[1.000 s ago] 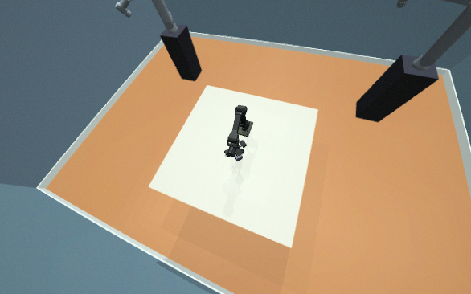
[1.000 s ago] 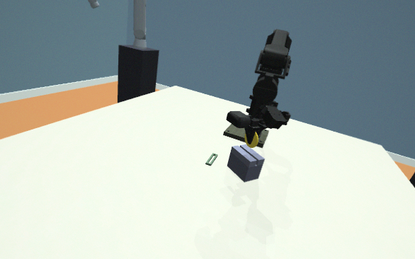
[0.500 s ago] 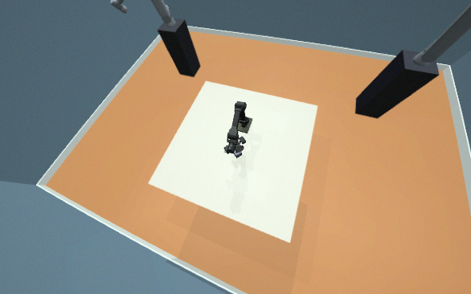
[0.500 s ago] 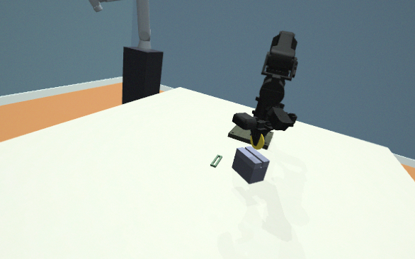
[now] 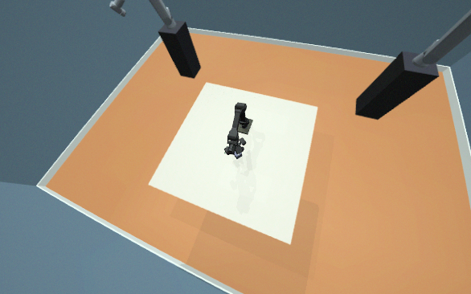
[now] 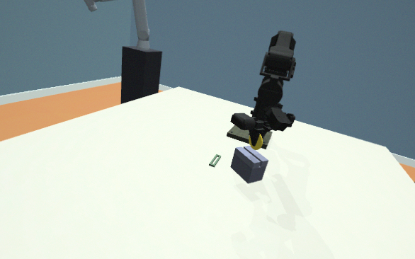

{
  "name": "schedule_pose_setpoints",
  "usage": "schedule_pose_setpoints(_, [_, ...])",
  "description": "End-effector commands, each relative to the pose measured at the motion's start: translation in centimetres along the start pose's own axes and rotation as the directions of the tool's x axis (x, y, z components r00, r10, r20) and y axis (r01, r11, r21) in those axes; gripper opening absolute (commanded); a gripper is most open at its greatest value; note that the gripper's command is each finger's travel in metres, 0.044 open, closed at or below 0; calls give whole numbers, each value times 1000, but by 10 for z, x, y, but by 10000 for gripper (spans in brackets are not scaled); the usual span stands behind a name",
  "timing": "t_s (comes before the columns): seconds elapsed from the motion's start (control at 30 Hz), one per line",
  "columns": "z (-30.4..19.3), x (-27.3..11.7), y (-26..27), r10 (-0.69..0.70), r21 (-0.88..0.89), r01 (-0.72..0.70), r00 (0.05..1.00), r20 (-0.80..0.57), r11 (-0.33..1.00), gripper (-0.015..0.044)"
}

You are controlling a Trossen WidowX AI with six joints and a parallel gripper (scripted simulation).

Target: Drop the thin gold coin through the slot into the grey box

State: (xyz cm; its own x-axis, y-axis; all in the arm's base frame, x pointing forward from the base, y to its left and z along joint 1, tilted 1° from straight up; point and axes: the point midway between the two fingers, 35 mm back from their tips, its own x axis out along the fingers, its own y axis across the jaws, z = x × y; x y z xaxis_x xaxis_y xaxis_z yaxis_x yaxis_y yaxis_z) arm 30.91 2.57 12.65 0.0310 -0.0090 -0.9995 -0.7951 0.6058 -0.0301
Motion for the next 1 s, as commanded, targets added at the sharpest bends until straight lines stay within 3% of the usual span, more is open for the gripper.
schedule_pose_setpoints(0.0, [-1,3,1,2,8,-2,1000,-2,1000,0])
schedule_pose_setpoints(0.97, [-1,15,1,2,1,-2,1000,-2,1000,0])
